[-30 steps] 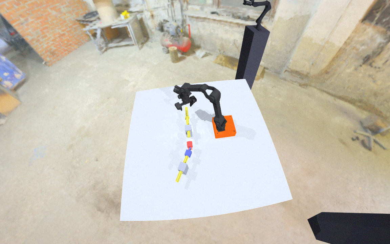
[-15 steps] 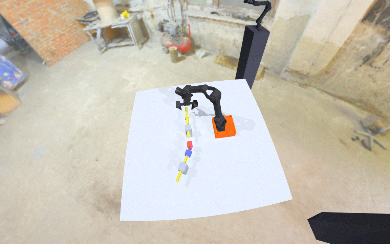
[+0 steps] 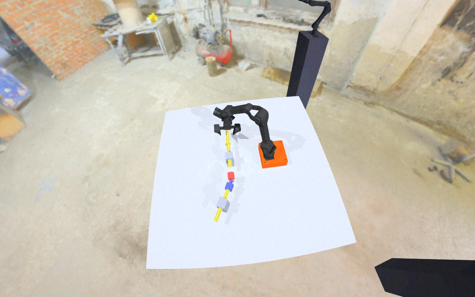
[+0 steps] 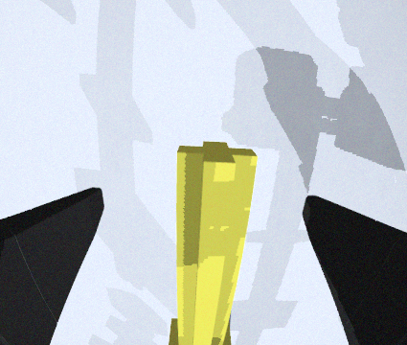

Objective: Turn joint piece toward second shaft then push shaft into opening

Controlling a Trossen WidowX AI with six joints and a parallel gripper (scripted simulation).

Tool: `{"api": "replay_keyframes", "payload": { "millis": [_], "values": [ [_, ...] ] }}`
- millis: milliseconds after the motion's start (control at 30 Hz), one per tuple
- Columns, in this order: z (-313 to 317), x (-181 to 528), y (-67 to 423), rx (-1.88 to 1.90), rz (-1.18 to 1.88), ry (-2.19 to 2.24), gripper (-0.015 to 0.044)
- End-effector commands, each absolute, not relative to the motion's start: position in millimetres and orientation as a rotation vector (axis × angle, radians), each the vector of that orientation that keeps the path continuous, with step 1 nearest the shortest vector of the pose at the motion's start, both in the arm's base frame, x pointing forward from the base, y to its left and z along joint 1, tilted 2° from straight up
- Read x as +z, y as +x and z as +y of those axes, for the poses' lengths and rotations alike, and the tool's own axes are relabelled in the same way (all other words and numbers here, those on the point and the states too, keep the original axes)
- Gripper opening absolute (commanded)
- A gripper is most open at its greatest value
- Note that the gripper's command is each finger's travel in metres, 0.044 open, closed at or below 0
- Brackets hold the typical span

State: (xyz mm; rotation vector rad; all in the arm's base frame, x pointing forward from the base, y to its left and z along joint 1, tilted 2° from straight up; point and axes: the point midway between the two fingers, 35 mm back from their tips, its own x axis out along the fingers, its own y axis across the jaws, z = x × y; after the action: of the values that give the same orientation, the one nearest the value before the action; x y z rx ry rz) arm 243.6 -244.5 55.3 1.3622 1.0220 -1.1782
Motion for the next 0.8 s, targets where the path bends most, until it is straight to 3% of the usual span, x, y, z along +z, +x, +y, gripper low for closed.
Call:
{"api": "replay_keyframes", "payload": {
  "millis": [0,233,667,767],
  "values": [
    [-242.0,45.7,243.7,-1.179,1.031,1.371,0.044],
    [-241.5,37.1,245.0,-1.179,1.031,1.371,0.044],
    [-241.5,37.1,245.0,-1.179,1.031,1.371,0.0102],
    [-241.5,37.1,245.0,-1.179,1.031,1.371,0.0102]
  ]
}}
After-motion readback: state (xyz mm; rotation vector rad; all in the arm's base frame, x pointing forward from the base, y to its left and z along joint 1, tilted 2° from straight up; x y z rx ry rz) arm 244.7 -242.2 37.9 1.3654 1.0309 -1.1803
